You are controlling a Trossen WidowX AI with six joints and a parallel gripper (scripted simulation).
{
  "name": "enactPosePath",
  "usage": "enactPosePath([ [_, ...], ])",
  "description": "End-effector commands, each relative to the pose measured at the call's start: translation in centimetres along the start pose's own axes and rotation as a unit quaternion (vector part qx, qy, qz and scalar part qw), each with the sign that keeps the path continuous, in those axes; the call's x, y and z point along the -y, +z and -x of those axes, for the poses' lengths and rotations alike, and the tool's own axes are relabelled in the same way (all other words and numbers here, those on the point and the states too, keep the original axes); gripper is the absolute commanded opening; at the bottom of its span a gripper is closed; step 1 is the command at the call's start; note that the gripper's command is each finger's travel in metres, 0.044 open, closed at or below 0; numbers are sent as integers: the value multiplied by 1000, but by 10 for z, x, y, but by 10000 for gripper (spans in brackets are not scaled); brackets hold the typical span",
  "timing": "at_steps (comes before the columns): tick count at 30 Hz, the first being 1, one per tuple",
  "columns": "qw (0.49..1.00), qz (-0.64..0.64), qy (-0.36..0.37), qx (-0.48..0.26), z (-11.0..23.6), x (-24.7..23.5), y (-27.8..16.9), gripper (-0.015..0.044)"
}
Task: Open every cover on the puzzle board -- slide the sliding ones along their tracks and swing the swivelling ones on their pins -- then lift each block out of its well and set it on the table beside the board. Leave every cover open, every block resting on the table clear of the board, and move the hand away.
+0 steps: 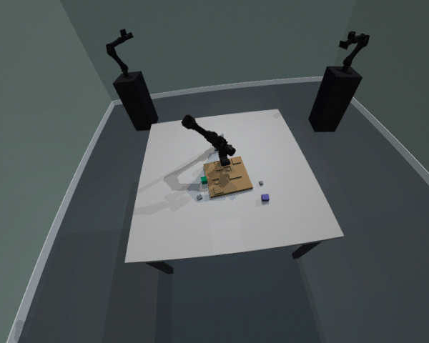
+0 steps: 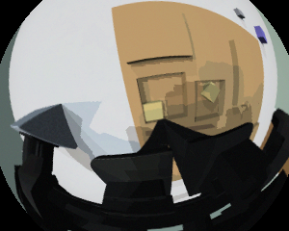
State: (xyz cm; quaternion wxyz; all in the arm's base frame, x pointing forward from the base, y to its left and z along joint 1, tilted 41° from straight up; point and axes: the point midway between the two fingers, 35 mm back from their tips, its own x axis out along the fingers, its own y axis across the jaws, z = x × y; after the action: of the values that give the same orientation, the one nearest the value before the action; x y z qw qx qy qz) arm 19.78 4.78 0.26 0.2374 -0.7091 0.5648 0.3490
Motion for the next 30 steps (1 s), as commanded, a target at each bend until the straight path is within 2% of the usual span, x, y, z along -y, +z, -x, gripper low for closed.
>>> enactPosePath([
  [1,1000,3,2,-3,-1,-6,-7,0],
  [30,1000,3,2,-2,30,-6,-8,0],
])
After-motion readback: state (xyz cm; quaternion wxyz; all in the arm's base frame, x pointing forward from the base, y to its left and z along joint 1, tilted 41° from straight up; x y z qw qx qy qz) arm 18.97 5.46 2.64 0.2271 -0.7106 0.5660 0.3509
